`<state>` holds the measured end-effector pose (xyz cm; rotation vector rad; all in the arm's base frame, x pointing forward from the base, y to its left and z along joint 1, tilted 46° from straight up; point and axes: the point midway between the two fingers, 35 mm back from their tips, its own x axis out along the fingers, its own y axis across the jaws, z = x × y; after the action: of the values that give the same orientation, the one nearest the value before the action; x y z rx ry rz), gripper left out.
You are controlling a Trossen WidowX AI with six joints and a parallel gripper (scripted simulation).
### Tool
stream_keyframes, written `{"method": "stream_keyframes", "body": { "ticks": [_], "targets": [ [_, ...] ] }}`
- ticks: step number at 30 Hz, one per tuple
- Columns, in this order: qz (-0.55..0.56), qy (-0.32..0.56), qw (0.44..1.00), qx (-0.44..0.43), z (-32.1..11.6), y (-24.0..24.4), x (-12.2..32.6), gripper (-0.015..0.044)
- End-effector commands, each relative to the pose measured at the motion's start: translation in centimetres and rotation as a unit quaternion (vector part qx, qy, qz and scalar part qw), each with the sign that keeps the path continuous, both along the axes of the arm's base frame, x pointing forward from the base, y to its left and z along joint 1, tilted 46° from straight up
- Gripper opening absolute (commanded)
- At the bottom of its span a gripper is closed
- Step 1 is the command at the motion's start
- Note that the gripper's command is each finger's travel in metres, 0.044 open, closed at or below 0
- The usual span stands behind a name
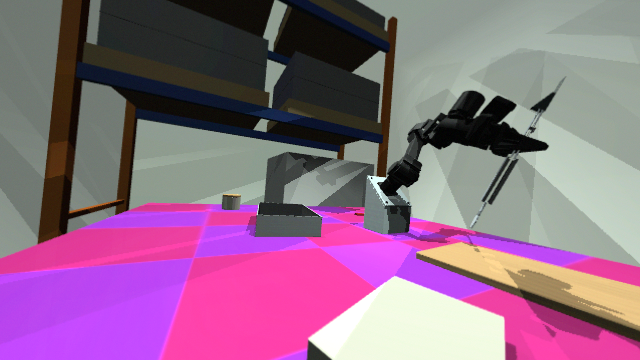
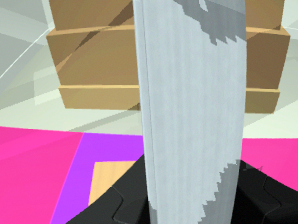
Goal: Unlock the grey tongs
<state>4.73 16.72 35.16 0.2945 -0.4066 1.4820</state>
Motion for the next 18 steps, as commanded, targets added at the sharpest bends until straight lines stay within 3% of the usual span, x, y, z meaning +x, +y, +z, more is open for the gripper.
{"method": "stream_keyframes", "body": {
  "ticks": [1, 18],
  "targets": [
    [0.001, 0.002, 1.000, 0.000, 0.2, 0.0, 0.0, -0.0150],
    [-0.019, 0.072, 0.994, -0.081, 1.7, 2.8, 2.2, -0.0150]
  ]
}}
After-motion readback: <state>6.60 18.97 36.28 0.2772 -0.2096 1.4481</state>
